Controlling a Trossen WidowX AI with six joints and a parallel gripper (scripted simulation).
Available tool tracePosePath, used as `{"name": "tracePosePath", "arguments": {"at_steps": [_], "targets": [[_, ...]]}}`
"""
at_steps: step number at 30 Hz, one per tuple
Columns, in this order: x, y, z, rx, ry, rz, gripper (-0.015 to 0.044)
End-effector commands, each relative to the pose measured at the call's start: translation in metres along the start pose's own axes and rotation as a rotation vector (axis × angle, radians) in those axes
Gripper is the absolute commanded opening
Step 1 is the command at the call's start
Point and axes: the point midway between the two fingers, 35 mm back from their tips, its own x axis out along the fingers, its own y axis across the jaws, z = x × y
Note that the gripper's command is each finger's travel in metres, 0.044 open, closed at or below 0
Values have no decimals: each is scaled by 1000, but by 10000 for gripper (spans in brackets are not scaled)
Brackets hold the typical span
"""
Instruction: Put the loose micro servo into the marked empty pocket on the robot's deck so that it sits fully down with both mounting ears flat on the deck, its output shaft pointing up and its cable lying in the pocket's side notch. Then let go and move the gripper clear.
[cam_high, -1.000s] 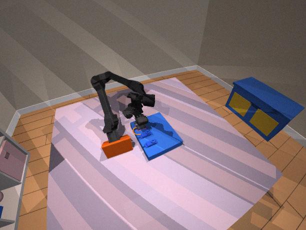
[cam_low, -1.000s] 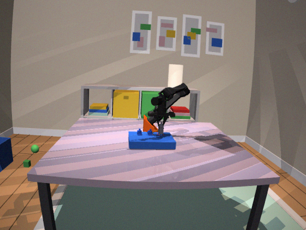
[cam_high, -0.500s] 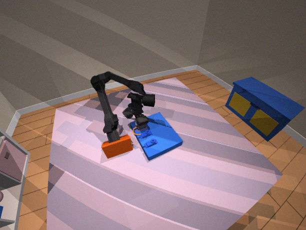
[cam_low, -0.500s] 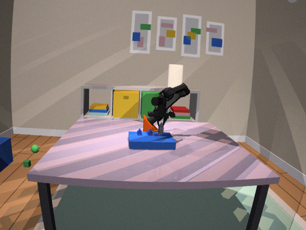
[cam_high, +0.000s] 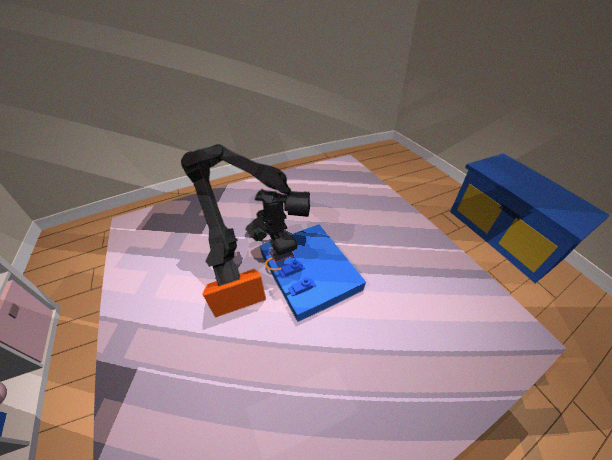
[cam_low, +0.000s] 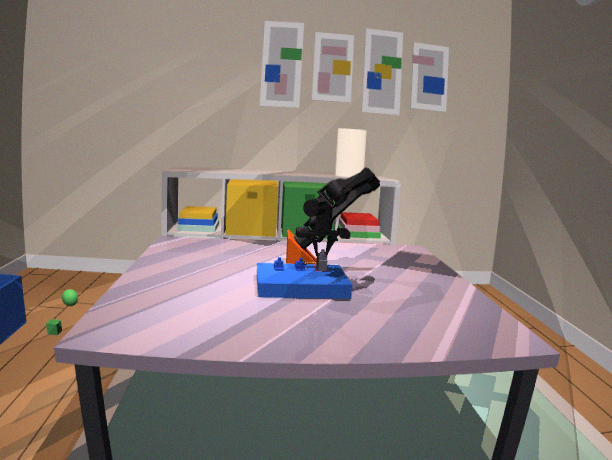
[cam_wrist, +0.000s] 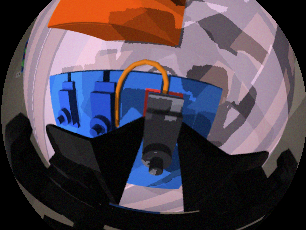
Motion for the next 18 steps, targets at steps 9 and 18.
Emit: {"name": "tracePosePath", "arguments": {"at_steps": [9, 18], "targets": [[12, 0, -1, 2, 8, 1, 0], [23, 0, -1, 2, 9, 1, 0]]}}
